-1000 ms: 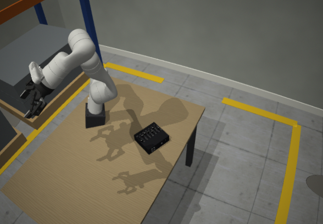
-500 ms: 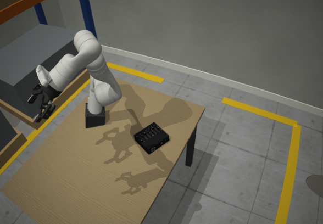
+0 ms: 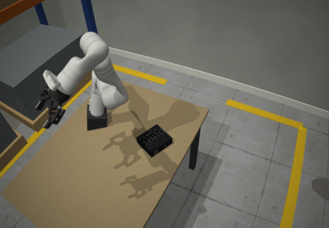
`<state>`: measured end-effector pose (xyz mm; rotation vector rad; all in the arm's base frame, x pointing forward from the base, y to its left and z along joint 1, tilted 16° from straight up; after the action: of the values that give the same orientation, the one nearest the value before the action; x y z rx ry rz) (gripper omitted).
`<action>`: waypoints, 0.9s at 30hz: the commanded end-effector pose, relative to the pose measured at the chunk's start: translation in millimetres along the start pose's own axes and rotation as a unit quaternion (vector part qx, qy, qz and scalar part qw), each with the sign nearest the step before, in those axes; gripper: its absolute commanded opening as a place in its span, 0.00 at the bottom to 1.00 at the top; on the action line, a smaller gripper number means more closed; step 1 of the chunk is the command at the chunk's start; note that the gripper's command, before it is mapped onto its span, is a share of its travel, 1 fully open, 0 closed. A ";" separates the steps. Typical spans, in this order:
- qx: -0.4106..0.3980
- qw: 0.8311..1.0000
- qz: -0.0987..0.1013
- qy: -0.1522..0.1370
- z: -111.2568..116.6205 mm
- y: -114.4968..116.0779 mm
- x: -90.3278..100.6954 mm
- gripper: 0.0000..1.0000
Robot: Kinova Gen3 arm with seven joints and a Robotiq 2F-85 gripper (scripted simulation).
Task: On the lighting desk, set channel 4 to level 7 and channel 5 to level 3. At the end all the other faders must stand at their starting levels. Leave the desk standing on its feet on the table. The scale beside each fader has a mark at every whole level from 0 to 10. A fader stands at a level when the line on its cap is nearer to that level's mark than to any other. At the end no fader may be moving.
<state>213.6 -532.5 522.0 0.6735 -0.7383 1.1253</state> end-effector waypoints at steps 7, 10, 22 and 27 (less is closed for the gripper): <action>0.006 1.000 0.023 -0.006 -19.4 -18.2 5.7 1.00; 0.006 1.000 0.023 -0.006 -19.4 -18.2 5.7 1.00; 0.009 0.999 0.040 -0.014 -34.5 -29.9 9.1 1.00; 0.012 0.998 0.056 -0.023 -50.4 -41.3 12.5 1.00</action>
<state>256.6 -503.3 500.2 0.6830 -0.8092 1.2099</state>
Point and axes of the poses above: the point where the finger pads meet when closed, its own x axis back along the fingers, its own y axis across the jaws, z = x × y, the point moved 3 cm from there along x, back along the fingers, and after that the axes turned 6 degrees about x, right-handed, at the moved point
